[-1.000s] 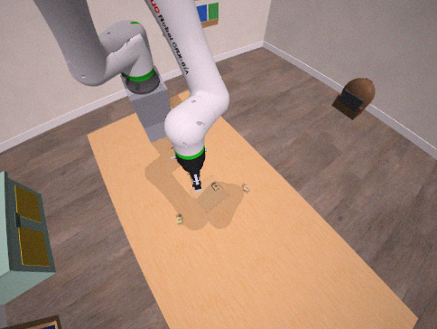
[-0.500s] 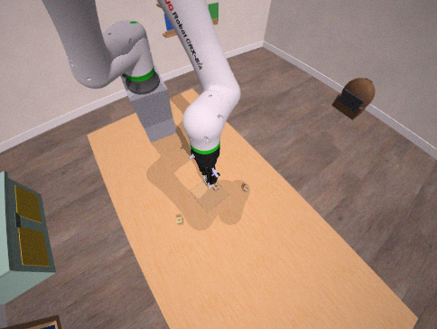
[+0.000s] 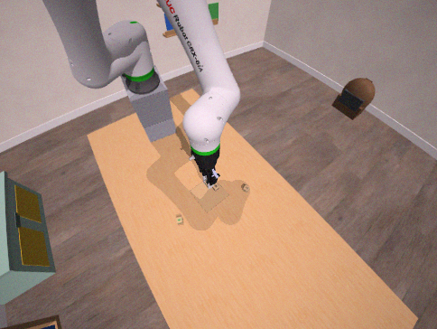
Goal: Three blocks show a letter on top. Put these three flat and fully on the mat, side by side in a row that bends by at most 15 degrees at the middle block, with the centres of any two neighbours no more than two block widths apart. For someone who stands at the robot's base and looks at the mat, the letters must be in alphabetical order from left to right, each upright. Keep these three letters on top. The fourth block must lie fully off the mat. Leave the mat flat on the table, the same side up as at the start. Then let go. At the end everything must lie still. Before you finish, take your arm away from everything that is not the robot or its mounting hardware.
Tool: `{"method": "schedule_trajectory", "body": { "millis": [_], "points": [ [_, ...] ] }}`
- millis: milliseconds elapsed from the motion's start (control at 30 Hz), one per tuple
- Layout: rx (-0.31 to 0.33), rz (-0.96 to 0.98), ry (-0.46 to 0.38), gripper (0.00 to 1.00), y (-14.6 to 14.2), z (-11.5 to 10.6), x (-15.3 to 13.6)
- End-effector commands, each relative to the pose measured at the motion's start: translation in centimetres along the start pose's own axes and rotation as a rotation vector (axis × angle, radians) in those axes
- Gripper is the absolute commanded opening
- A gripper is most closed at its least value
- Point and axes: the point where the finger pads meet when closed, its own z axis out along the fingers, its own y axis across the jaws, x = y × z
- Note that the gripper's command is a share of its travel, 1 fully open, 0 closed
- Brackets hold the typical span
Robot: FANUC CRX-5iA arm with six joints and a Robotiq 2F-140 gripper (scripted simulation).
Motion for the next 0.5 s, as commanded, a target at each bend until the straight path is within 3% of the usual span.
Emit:
{"method": "schedule_trajectory", "body": {
  "millis": [0, 467],
  "points": [
    [0.000, 0.000, 0.000, 0.13, 0.0, 0.7, 0.0],
    [0.000, 0.000, 0.000, 0.13, 0.1, 6.2, 0.0]
  ]
}}
